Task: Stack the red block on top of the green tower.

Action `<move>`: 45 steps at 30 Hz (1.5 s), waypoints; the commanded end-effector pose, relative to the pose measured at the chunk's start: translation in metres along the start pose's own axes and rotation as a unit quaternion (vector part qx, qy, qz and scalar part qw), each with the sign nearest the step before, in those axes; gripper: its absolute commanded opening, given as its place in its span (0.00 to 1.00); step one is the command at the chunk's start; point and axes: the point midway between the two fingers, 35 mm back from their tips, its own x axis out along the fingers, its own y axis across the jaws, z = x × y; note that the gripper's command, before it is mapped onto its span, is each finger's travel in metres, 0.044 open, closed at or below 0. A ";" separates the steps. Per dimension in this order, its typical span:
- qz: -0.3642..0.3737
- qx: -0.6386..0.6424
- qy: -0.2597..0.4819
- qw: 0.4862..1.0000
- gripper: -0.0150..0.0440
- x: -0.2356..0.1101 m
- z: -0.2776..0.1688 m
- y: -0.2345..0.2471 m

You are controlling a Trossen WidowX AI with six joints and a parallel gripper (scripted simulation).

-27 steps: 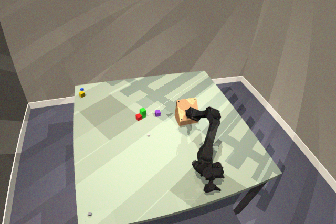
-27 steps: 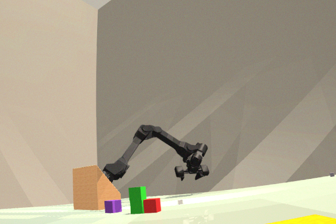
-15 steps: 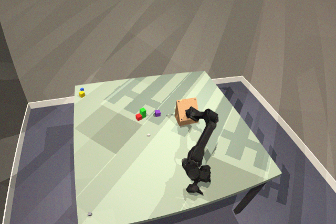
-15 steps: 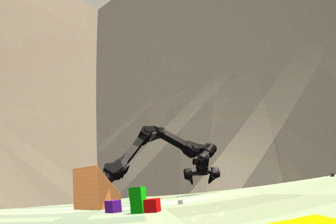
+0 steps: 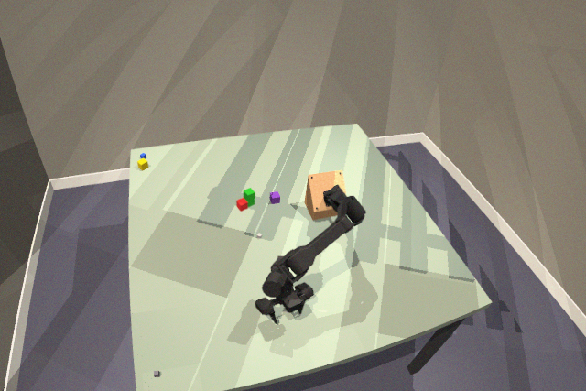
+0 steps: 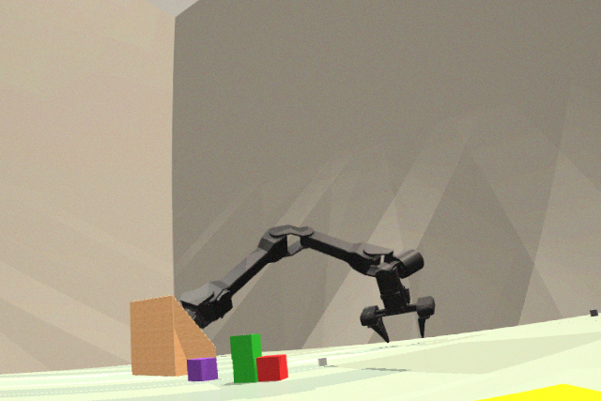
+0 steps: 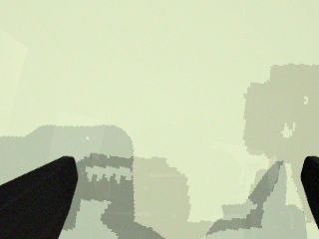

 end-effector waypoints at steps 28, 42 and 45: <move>-0.167 0.471 0.222 0.837 1.00 -0.243 -0.355 -0.031; -0.149 0.636 0.194 0.731 1.00 -0.332 -0.442 0.062; -0.148 0.638 0.193 0.730 1.00 -0.334 -0.445 0.065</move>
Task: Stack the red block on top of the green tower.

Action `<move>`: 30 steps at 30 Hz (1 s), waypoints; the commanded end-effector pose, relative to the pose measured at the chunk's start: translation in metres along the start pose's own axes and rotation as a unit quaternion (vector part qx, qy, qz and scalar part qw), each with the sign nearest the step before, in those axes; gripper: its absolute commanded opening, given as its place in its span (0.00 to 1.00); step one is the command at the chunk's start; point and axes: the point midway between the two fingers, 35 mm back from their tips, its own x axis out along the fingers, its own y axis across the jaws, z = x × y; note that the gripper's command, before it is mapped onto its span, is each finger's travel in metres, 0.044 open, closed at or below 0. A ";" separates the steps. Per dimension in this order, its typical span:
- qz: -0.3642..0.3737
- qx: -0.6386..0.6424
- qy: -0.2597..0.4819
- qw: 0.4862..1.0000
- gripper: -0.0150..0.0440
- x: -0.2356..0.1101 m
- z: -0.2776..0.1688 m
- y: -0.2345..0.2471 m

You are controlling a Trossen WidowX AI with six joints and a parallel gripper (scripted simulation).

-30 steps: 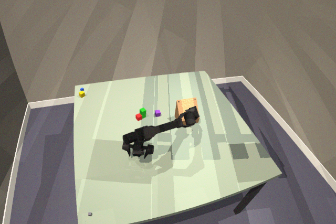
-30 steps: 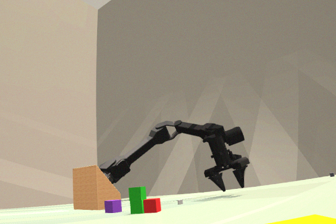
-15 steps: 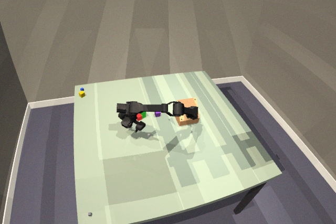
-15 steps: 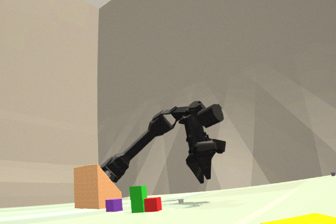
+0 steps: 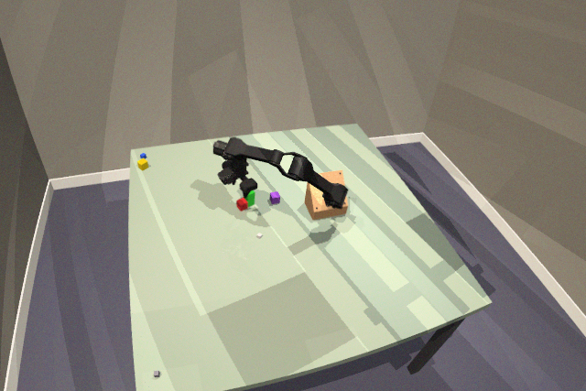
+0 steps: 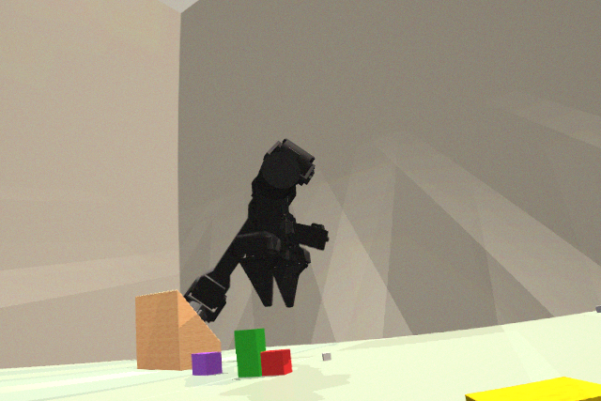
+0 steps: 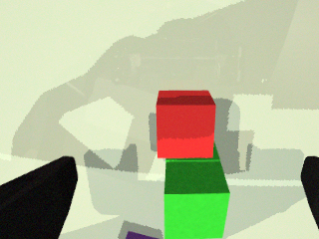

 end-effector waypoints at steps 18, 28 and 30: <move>0.004 -0.002 0.004 1.000 1.00 0.053 -0.002 0.000; 0.004 -0.002 0.004 1.000 1.00 0.069 -0.002 0.000; 0.004 -0.002 0.004 1.000 1.00 0.072 -0.002 0.000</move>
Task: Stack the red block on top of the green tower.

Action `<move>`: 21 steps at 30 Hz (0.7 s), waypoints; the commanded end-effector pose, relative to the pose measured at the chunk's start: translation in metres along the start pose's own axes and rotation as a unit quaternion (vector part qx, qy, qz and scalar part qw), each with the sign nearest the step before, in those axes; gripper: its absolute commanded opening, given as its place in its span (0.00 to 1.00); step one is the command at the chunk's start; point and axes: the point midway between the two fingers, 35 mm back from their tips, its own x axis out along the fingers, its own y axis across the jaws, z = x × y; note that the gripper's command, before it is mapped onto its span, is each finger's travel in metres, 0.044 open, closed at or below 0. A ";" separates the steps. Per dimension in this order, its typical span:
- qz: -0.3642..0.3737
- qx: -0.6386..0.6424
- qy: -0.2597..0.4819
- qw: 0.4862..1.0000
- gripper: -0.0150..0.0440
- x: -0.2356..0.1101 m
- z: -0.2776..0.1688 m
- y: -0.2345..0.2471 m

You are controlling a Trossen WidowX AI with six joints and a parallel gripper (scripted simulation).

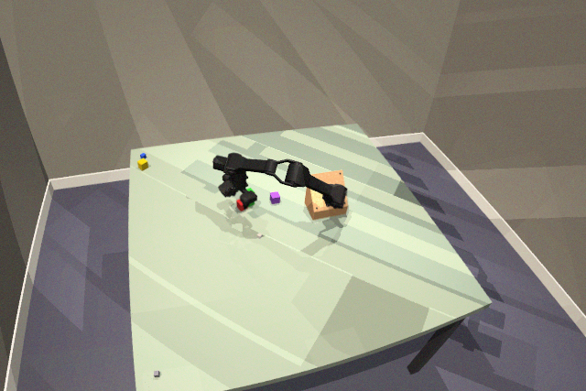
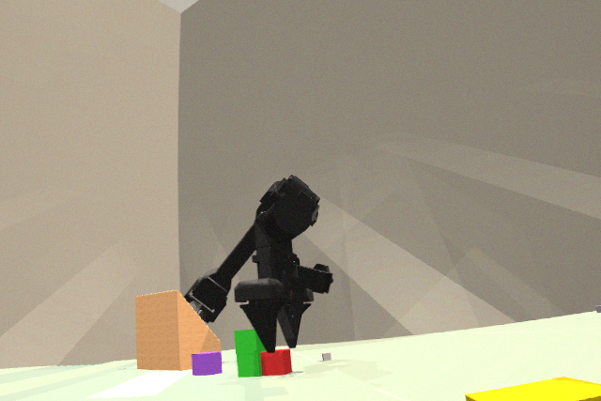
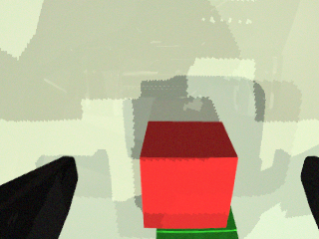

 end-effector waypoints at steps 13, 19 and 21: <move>0.003 0.003 -0.001 1.000 1.00 0.026 0.000 0.002; 0.003 0.003 -0.001 1.000 1.00 0.027 0.000 0.002; 0.003 0.003 -0.001 1.000 1.00 0.027 0.000 0.002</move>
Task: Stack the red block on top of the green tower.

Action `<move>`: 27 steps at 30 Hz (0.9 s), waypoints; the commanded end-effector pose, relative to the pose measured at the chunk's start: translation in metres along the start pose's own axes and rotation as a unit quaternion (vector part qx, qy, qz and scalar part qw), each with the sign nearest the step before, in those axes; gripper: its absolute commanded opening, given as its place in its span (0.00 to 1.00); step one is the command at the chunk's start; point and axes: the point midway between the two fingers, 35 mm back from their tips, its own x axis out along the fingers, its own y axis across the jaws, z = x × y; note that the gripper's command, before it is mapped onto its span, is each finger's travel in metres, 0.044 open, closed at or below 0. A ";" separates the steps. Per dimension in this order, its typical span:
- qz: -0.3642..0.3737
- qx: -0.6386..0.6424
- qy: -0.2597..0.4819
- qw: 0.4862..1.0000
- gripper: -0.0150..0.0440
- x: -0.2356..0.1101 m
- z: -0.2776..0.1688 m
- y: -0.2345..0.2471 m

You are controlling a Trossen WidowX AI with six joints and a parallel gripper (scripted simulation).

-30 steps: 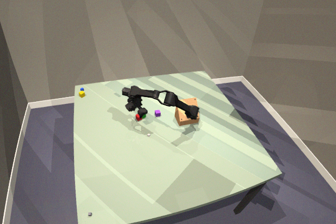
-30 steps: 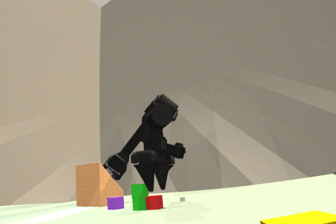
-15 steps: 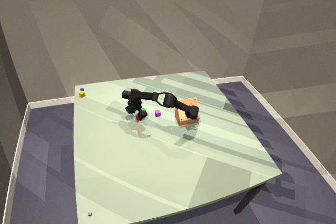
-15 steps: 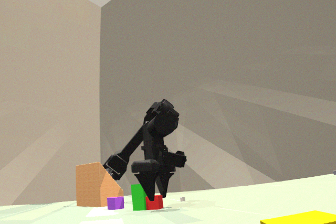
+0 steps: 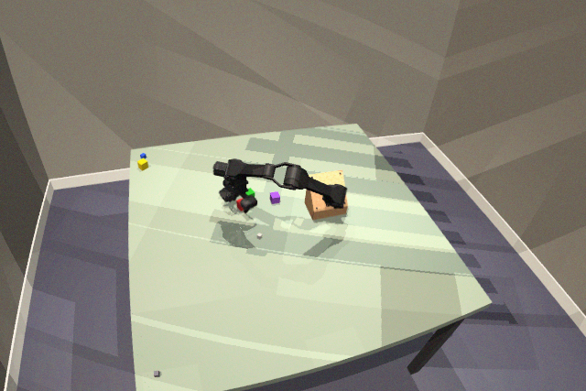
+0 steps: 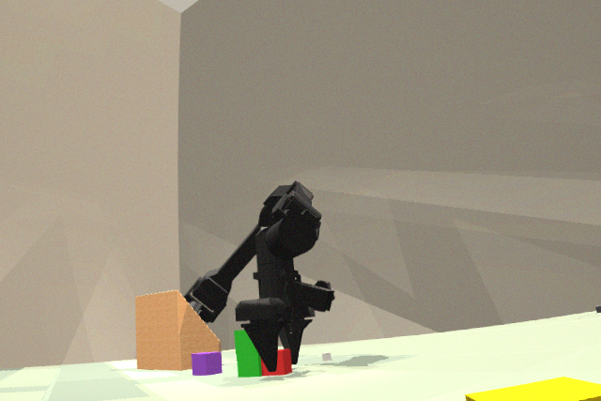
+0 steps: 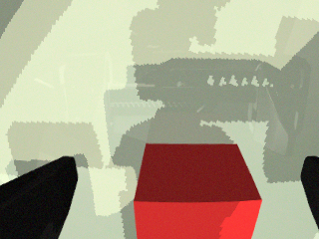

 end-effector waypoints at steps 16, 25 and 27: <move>0.001 0.002 -0.002 1.000 0.56 0.000 0.001 0.000; 0.001 0.002 -0.002 1.000 0.35 -0.004 0.001 0.000; 0.001 0.003 -0.002 1.000 0.26 -0.012 0.001 0.000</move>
